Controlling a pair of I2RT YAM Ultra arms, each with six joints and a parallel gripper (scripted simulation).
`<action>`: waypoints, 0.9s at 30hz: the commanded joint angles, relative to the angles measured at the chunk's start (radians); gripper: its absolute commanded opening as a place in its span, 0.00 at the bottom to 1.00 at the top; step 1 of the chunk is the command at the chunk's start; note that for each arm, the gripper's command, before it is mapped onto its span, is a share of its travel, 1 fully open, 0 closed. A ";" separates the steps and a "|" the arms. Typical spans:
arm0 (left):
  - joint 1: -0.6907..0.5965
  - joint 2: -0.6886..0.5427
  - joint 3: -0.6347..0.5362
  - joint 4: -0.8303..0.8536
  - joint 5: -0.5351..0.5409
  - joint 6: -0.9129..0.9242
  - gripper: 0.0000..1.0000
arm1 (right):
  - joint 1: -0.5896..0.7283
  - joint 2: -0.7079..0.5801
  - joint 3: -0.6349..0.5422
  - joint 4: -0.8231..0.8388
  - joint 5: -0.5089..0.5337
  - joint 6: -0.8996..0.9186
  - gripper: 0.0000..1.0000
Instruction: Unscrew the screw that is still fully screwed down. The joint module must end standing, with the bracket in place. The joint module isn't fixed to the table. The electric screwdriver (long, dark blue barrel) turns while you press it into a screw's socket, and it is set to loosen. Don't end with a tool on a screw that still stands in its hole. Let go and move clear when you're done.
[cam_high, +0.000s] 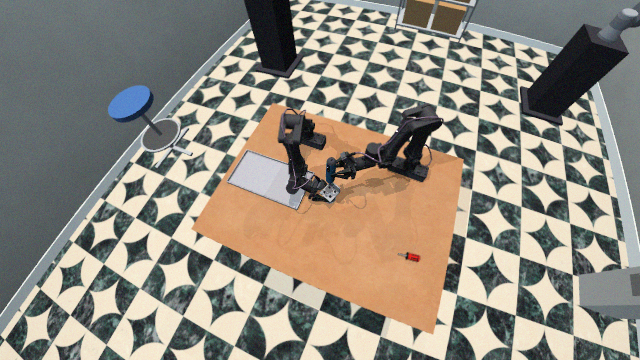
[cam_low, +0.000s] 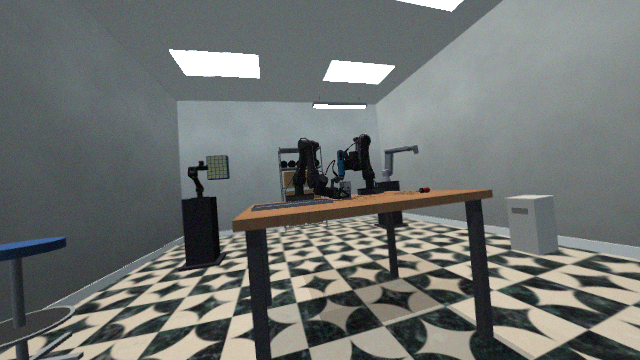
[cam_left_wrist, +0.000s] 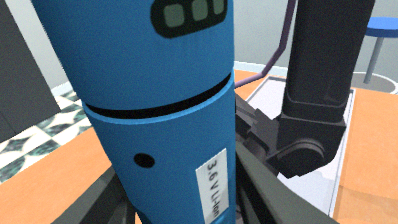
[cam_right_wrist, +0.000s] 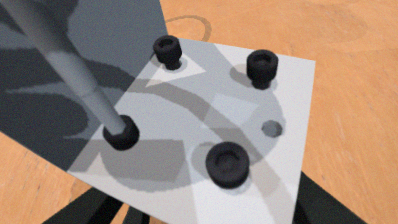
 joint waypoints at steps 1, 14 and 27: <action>-0.012 -0.004 -0.005 0.067 -0.007 0.004 0.42 | 0.001 -0.010 0.009 -0.002 -0.007 0.001 0.59; -0.012 -0.005 0.005 0.072 -0.007 0.004 0.42 | 0.001 -0.010 0.009 -0.002 -0.007 0.001 0.59; -0.011 0.000 -0.006 0.077 -0.007 0.004 0.42 | 0.001 -0.010 0.009 -0.002 -0.007 0.001 0.59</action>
